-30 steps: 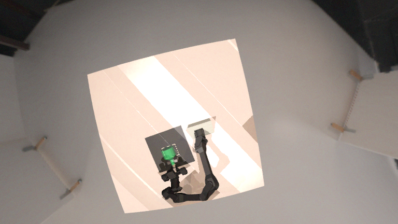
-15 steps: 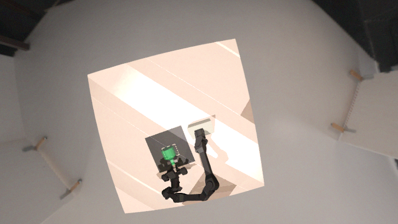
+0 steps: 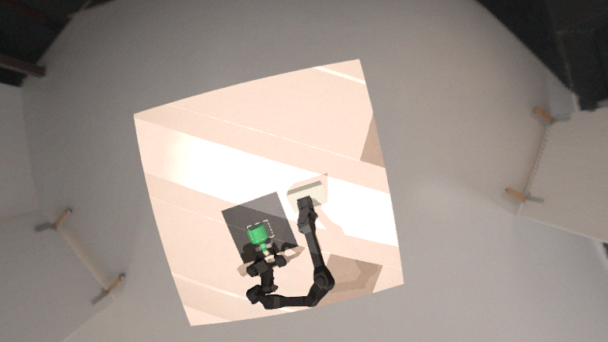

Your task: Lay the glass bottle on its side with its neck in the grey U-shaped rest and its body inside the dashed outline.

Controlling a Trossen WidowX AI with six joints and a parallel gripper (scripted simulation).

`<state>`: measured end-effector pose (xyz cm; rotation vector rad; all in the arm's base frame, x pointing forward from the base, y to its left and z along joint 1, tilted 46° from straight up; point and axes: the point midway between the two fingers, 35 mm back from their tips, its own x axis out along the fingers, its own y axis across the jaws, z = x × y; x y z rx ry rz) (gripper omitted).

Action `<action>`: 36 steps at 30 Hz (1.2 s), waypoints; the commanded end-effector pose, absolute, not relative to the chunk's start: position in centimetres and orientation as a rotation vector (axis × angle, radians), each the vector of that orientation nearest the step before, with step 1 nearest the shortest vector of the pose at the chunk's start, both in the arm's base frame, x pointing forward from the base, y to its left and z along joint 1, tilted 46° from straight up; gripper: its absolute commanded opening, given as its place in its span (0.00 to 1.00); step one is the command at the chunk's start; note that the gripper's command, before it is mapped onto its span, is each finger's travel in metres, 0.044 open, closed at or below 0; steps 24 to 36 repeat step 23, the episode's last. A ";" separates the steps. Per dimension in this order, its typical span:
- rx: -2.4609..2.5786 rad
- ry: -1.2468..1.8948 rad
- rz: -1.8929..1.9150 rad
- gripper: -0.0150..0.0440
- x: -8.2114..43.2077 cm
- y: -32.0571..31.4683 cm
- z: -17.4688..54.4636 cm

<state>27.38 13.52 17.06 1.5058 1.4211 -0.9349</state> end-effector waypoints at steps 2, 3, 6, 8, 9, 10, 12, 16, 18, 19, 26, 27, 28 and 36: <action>1.536 1.517 -0.906 1.00 27.3 12.2 17.4; 1.556 1.557 -0.886 1.00 27.3 11.6 17.7; 1.653 1.674 -0.788 1.00 27.3 9.8 18.9; 1.735 1.724 -0.704 1.00 27.4 8.6 19.8; 1.759 1.733 -0.678 1.00 27.5 8.2 20.1; 1.767 1.736 -0.670 1.00 27.5 8.1 20.2; 1.767 1.736 -0.671 1.00 27.4 7.6 20.5; 1.767 1.736 -0.671 1.00 27.2 6.4 21.1; 1.767 1.736 -0.671 1.00 27.2 6.4 21.1; 1.767 1.736 -0.671 1.00 27.2 6.4 21.1; 1.767 1.736 -0.671 1.00 27.2 6.4 21.1; 1.767 1.736 -0.671 1.00 27.2 6.4 21.1; 1.767 1.736 -0.671 1.00 27.2 6.4 21.1; 1.767 1.736 -0.671 1.00 27.2 6.4 21.1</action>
